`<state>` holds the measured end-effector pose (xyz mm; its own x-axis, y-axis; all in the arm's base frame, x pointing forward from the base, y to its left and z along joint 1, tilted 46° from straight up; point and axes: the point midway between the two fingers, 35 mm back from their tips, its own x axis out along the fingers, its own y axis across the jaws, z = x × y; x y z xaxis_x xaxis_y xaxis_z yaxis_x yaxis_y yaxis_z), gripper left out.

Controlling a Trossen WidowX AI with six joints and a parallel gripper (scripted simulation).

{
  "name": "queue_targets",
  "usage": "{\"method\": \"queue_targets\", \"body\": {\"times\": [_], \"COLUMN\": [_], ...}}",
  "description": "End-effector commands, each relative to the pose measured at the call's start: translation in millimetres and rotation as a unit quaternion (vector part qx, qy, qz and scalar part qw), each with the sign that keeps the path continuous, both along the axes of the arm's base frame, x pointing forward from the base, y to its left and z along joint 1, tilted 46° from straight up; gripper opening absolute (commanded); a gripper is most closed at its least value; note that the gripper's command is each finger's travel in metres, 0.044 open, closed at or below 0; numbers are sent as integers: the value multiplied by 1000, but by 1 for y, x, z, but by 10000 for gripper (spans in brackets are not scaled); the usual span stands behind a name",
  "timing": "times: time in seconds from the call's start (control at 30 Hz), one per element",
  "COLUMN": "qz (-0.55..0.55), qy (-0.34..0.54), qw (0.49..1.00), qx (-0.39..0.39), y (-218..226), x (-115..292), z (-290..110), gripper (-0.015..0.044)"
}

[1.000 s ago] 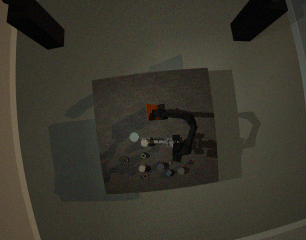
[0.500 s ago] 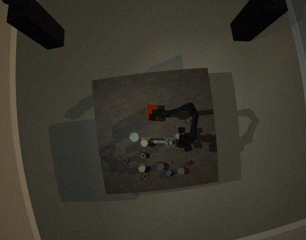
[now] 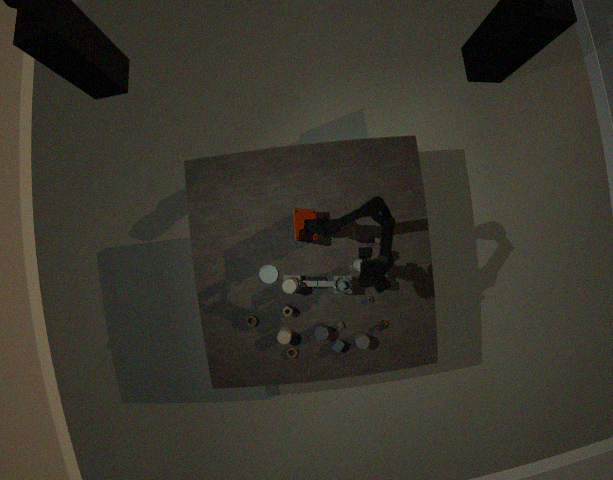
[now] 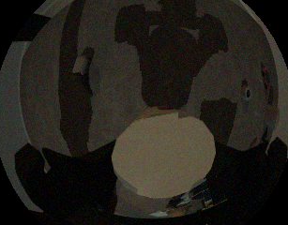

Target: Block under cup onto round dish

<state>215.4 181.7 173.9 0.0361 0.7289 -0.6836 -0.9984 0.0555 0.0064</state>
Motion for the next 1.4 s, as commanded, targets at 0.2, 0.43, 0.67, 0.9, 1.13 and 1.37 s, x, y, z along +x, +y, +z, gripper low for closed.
{"method": "queue_targets", "body": {"times": [0.2, 0.43, 0.67, 0.9, 1.13, 1.37], "qz": [-2, -2, -2, 0, 0, -2], "qy": [4, 4, 4, 2, 2, 4], "qw": [1000, 1000, 1000, 1000, 1000, 1000], "qx": [-1, -1, -1, 1, 1, -3], "y": [16, 22, 30, 27, 27, -11], "x": [-2, -1, -1, 0, 0, -2], "z": [-17, -23, -30, -25, -25, 8], "gripper": [0, 0, 0, 184, 368, 440]}}
